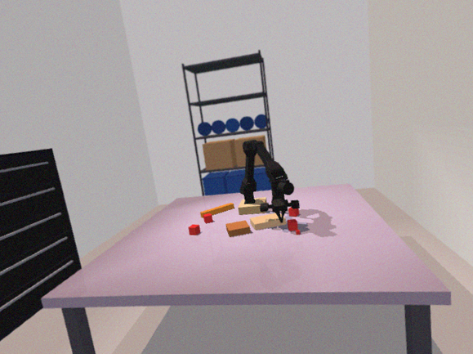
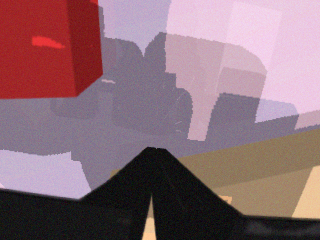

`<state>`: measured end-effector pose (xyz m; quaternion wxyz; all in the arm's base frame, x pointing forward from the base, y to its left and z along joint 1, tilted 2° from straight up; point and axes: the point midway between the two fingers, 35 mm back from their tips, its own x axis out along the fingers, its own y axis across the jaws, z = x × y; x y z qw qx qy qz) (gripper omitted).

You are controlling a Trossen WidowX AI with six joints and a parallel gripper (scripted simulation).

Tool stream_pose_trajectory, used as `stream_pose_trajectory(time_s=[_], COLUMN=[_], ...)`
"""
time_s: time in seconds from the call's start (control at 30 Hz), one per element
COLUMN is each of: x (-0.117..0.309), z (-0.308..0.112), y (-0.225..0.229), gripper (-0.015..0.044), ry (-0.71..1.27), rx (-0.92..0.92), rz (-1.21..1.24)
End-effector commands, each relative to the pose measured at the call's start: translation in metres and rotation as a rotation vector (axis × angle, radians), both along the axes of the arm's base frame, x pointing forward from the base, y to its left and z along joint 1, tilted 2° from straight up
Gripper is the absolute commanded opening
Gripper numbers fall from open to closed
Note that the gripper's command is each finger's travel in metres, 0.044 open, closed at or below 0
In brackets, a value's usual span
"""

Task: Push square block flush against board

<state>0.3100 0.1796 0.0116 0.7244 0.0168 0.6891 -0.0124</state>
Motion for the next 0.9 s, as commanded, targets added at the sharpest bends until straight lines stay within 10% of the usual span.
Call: stream_pose_trajectory(time_s=[0.0,0.87], x=[0.01,0.042], z=[-0.007,0.006], y=[-0.002,-0.001], gripper=[0.0,0.0], ry=[0.005,0.002], rx=[-0.015,-0.011], rz=[-0.002,-0.005])
